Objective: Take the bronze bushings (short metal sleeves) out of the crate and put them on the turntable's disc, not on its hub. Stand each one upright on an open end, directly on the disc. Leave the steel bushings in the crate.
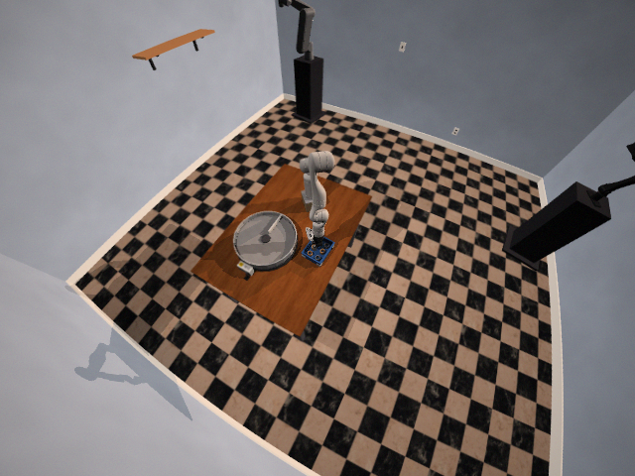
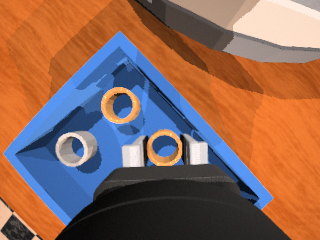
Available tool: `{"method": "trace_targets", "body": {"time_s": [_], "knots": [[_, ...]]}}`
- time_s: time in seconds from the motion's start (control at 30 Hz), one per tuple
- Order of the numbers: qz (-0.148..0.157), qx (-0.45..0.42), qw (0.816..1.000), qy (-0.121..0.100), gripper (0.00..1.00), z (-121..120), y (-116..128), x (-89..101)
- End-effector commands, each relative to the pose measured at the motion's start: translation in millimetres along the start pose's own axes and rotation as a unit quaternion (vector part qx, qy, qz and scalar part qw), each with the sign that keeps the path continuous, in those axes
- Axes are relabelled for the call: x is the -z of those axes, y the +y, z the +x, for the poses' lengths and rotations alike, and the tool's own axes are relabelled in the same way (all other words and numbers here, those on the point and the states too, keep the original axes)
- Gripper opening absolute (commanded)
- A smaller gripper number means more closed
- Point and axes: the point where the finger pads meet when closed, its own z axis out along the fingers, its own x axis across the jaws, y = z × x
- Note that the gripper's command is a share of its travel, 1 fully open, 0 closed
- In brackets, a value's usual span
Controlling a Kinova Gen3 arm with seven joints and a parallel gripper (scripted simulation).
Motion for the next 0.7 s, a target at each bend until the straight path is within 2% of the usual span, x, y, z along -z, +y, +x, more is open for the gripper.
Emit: {"method": "trace_targets", "body": {"time_s": [0.0, 0.3, 0.6, 0.67], "knots": [[0.0, 0.0, 1.0, -0.001, 0.0, -0.5, -0.1, 0.5], [0.0, 0.0, 1.0, -0.001, 0.0, -0.5, -0.1, 6.5], [0.0, 0.0, 1.0, -0.001, 0.0, -0.4, -0.1, 37.9], [0.0, 0.0, 1.0, -0.001, 0.0, -0.4, -0.1, 37.9]]}}
